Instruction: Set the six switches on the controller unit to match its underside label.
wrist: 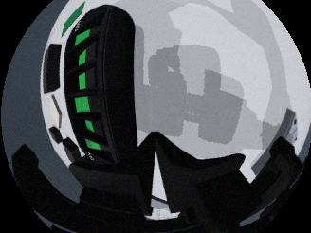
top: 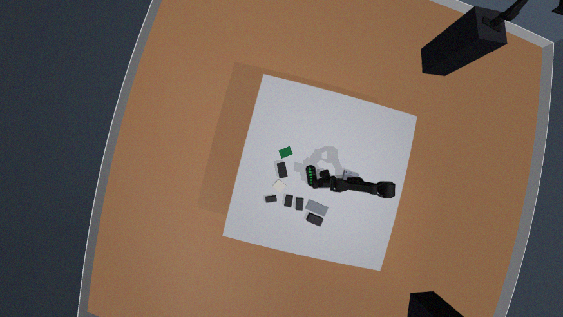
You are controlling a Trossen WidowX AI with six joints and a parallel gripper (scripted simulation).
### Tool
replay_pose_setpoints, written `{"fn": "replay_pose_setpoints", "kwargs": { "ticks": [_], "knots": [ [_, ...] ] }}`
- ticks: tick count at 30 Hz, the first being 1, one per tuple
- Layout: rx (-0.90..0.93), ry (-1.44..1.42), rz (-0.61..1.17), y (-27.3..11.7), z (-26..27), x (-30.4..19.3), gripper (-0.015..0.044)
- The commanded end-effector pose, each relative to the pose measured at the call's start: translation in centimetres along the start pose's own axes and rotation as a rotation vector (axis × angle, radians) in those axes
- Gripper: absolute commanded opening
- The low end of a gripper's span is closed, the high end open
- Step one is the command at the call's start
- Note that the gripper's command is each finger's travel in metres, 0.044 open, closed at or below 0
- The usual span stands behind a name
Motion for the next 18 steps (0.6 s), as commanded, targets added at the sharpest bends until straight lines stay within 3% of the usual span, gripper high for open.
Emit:
{"fn": "replay_pose_setpoints", "kwargs": {
  "ticks": [1,18],
  "knots": [
    [0.002,0.005,0.001,0.05,0.23,-0.01,0.0000],
    [0.003,0.005,0.001,0.24,0.87,-0.07,0.0000]
  ]
}}
Point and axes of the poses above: the point midway between the two fingers, 35 mm back from their tips, its own y axis out along the fingers, its own z axis across the jaws, x = y × z, the point moved 6 cm from there along -y, back along the fingers, and after that the axes turned 5 degrees about y, right-handed, at the moved point
